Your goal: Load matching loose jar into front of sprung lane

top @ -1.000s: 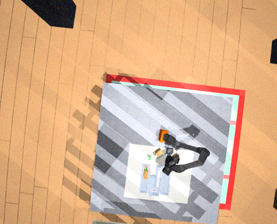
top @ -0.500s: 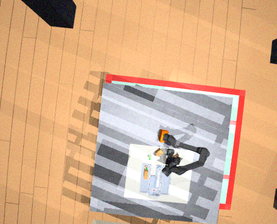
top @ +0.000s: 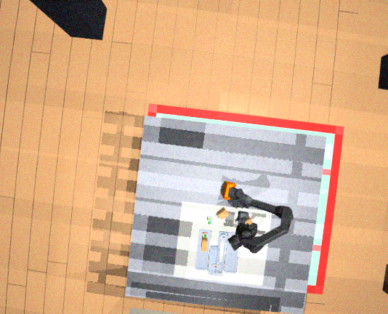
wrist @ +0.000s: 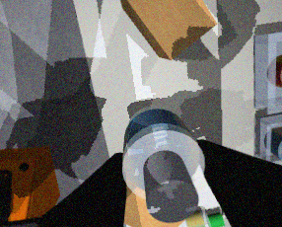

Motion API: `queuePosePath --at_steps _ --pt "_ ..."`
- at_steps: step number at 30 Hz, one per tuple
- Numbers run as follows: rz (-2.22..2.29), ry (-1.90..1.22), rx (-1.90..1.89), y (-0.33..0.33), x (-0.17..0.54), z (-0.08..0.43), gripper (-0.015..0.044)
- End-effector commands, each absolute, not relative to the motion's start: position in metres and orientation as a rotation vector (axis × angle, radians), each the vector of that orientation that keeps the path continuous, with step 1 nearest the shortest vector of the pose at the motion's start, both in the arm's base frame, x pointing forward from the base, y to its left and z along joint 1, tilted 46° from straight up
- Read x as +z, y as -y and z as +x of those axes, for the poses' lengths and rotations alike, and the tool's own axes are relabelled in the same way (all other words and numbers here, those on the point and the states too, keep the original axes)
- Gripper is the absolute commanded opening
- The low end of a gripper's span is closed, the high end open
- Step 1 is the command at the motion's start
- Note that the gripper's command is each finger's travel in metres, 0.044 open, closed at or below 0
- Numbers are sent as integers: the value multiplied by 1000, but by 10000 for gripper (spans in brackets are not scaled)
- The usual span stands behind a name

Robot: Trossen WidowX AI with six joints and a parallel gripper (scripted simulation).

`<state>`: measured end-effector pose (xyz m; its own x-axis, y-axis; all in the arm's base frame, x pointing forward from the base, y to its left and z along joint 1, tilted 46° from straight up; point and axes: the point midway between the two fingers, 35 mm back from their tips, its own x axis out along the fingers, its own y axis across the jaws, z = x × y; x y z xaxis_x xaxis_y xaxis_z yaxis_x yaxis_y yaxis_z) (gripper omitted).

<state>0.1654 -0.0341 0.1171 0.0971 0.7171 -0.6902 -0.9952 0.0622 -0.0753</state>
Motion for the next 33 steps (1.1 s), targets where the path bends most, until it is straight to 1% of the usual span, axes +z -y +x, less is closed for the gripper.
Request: queuePosePath --at_steps 1,33 --pt "-637 -554 1401 39 123 164 0" --pt "89 -1092 989 56 83 229 0"
